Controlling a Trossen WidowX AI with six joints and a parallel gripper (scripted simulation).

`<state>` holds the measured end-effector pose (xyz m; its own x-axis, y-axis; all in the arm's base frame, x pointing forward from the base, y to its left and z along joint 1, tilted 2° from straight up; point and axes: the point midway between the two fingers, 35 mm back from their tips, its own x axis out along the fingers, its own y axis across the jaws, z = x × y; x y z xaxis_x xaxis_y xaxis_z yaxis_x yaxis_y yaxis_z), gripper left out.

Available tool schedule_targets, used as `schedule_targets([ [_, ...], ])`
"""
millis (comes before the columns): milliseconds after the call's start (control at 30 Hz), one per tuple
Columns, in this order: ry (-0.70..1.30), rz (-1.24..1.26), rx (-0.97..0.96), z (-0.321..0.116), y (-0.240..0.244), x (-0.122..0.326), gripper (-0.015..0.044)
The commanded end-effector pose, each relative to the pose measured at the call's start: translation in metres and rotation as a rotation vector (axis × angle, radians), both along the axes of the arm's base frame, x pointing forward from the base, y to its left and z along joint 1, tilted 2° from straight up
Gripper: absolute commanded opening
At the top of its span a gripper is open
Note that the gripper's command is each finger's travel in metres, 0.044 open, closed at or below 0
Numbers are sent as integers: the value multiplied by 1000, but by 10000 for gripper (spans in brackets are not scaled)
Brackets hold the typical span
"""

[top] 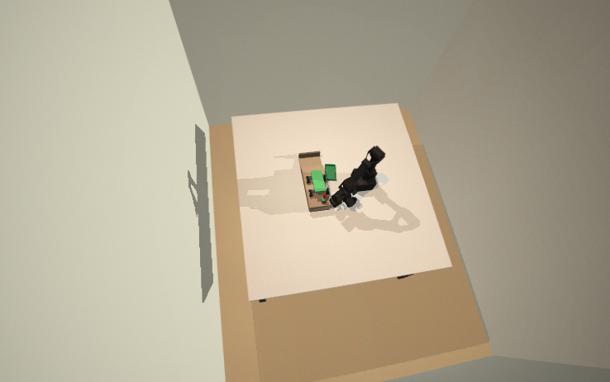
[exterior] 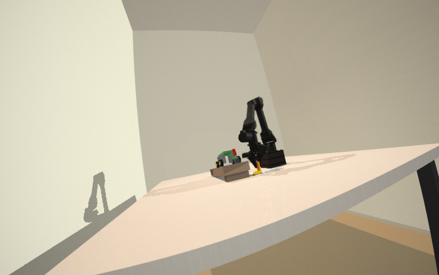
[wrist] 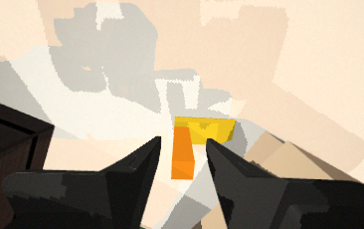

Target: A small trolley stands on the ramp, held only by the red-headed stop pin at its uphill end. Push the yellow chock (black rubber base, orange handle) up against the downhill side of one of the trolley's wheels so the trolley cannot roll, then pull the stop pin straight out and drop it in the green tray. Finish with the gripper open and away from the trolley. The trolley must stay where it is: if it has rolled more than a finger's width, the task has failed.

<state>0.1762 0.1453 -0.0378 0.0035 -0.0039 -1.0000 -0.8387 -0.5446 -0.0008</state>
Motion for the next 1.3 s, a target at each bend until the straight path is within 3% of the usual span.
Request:
schedule_targets([
  [0,3,4,-5,-6,-2,-1,190],
  [67,3,4,-5,-6,-2,-1,190],
  [233,2,0,-1,-3,0,-1,59],
  [500,2,0,-2,-2,0,0,0],
  [1267,3,4,-5,69,-2,-4,0],
])
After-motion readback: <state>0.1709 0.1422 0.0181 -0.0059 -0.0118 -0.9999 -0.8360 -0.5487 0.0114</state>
